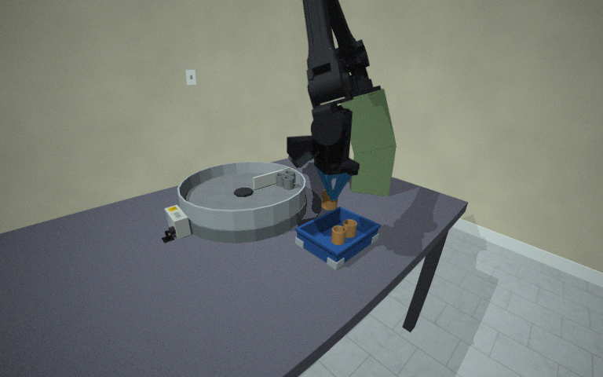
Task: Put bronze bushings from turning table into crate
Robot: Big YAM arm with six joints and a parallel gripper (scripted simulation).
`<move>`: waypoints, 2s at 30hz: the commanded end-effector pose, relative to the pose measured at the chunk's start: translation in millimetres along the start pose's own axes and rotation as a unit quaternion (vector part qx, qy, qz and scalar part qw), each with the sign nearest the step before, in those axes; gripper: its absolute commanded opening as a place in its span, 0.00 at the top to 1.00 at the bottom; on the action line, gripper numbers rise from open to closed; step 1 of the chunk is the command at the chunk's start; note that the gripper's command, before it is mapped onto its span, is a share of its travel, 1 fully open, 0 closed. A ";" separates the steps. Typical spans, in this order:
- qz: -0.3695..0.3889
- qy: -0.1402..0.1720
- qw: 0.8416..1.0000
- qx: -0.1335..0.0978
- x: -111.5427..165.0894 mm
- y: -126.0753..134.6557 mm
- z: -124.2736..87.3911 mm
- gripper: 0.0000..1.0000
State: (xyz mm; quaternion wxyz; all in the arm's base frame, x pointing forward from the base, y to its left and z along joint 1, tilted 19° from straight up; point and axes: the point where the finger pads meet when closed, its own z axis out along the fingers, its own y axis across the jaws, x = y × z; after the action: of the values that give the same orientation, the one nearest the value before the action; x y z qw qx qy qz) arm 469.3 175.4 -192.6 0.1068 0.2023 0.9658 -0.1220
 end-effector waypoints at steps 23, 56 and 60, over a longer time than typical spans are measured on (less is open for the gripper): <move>0.010 -0.018 1.000 -0.020 -24.1 17.9 -18.3 1.00; 0.001 -0.020 1.000 -0.021 -21.4 21.2 59.8 1.00; 0.001 -0.019 1.000 -0.020 -20.1 20.0 60.2 1.00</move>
State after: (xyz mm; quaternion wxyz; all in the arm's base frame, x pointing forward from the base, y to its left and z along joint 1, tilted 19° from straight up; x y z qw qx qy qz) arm 483.9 153.7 -261.7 0.1077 0.2042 0.9653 -0.1220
